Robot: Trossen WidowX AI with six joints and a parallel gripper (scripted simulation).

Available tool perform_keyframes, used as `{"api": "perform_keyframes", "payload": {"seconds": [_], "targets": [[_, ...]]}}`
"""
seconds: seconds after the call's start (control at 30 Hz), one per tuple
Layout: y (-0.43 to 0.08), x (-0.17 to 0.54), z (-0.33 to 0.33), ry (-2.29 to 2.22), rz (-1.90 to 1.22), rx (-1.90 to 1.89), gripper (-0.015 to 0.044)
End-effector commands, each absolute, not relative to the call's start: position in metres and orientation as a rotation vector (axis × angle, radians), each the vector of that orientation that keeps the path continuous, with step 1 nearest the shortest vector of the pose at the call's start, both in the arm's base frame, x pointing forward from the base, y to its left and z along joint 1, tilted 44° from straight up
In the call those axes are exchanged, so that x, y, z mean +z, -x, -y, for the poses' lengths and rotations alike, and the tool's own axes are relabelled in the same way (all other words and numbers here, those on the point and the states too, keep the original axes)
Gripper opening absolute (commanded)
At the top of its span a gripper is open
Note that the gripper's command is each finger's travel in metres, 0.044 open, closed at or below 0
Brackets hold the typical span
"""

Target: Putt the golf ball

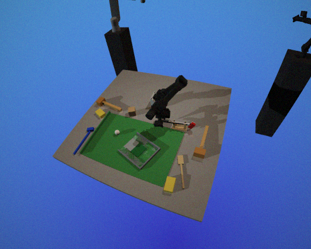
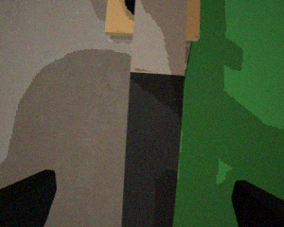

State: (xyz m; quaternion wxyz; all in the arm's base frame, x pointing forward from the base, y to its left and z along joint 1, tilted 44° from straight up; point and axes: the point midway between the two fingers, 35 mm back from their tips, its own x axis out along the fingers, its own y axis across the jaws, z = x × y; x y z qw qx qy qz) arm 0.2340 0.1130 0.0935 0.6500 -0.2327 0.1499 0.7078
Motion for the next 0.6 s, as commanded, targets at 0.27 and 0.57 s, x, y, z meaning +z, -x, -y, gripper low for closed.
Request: {"api": "perform_keyframes", "payload": {"seconds": [0.27, 0.57], "targets": [[-0.2341, 0.0938, -0.1130, 0.529, -0.340, 1.609, 0.0099], [-0.2343, 0.0944, -0.1123, 0.529, -0.341, 1.608, 0.0000]]}}
